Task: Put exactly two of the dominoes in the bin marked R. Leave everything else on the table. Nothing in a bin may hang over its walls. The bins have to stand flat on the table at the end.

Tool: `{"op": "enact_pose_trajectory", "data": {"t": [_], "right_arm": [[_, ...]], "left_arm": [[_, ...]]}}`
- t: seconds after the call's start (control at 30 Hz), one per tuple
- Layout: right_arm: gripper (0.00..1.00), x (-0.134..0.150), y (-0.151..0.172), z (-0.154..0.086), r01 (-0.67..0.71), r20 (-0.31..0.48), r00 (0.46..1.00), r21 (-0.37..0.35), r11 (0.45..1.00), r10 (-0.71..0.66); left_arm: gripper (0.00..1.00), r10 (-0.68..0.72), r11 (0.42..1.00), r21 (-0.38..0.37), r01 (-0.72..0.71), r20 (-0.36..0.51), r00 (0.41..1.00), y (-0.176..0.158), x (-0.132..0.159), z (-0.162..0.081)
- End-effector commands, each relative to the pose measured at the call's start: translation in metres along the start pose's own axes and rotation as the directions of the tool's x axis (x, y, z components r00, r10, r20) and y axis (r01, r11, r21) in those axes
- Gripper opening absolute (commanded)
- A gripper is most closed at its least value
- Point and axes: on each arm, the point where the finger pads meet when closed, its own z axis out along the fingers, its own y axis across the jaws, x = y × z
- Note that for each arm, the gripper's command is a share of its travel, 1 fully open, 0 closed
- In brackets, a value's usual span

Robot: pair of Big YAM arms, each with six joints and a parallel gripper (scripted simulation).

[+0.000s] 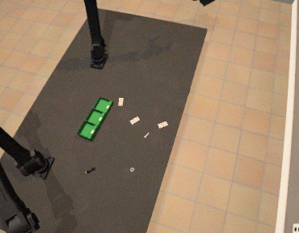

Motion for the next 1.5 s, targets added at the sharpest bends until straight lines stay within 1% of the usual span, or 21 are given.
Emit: {"op": "enact_pose_trajectory", "data": {"t": [0.0,0.47,0.5,1.47], "right_arm": [[1.0,0.0033,-0.0056,0.0028,-0.011,-0.008,1.0,0.005,1.0,0.011],[1.0,0.0036,-0.0057,0.0031,-0.011,-0.009,1.0,0.005,1.0,0.011],[1.0,0.0036,-0.0057,0.0031,-0.011,-0.009,1.0,0.005,1.0,0.011],[1.0,0.0036,-0.0057,0.0031,-0.011,-0.009,1.0,0.005,1.0,0.011]], "left_arm": [[1.0,-0.011,1.0,-0.003,0.011,0.01,1.0,0.0056,-0.005,-0.0035],[1.0,-0.011,1.0,-0.003,0.011,0.01,1.0,0.0056,-0.005,-0.0035],[0.09,0.0,1.0,0.0,0.0,0.0,1.0,0.0001,-0.0001,-0.0001],[0.09,0.0,1.0,0.0,0.0,0.0,1.0,0.0001,-0.0001,-0.0001]]}}
